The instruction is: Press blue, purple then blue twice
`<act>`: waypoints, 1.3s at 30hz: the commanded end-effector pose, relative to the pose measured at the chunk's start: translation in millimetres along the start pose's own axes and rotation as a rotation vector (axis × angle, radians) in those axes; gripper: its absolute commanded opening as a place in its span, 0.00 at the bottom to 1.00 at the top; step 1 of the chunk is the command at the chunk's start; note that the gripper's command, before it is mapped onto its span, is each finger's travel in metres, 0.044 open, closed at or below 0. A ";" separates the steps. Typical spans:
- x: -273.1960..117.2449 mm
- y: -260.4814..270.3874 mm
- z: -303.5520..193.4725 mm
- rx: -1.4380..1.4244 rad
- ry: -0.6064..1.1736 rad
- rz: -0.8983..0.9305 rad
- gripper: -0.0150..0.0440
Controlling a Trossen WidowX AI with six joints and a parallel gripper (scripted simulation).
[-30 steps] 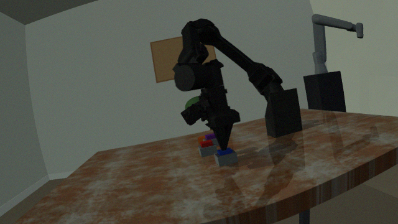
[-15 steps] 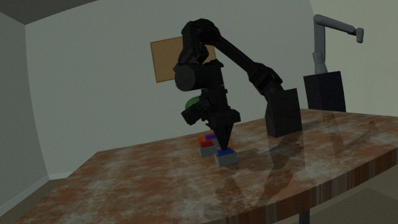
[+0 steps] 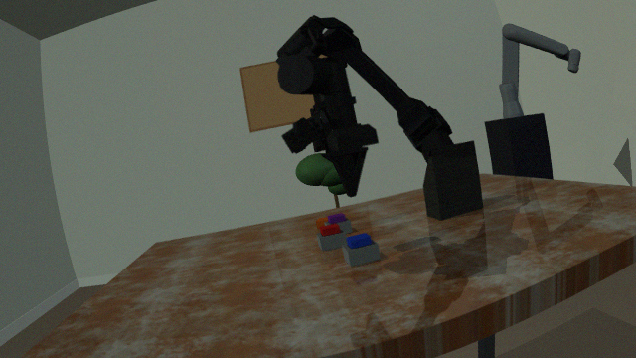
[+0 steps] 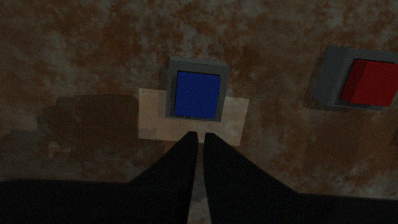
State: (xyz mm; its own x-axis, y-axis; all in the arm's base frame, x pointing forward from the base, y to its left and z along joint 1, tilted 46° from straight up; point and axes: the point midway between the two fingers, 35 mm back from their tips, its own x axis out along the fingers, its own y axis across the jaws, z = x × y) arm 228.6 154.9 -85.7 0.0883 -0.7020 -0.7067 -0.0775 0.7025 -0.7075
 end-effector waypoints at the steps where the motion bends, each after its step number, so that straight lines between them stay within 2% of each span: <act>1: -23.3 -1.6 0.9 0.013 -0.002 0.011 0.29; 6: -27.0 -22.6 8.0 0.010 -0.002 0.017 0.29; 13: -32.8 -128.6 21.8 0.004 -0.005 0.028 0.29; 21: -22.4 -237.5 -5.0 0.009 0.000 0.000 0.29; 31: -18.5 -245.1 -8.7 0.009 0.001 -0.004 0.29; 36: 38.0 -246.0 -8.9 0.010 0.001 -0.006 0.29; 39: 40.5 -246.2 -9.2 0.010 0.001 -0.007 0.29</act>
State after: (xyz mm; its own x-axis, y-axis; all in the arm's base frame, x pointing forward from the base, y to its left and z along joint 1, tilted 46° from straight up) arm 241.9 -37.3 68.1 0.0790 -0.7033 -0.7064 -0.0654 0.7035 -0.7077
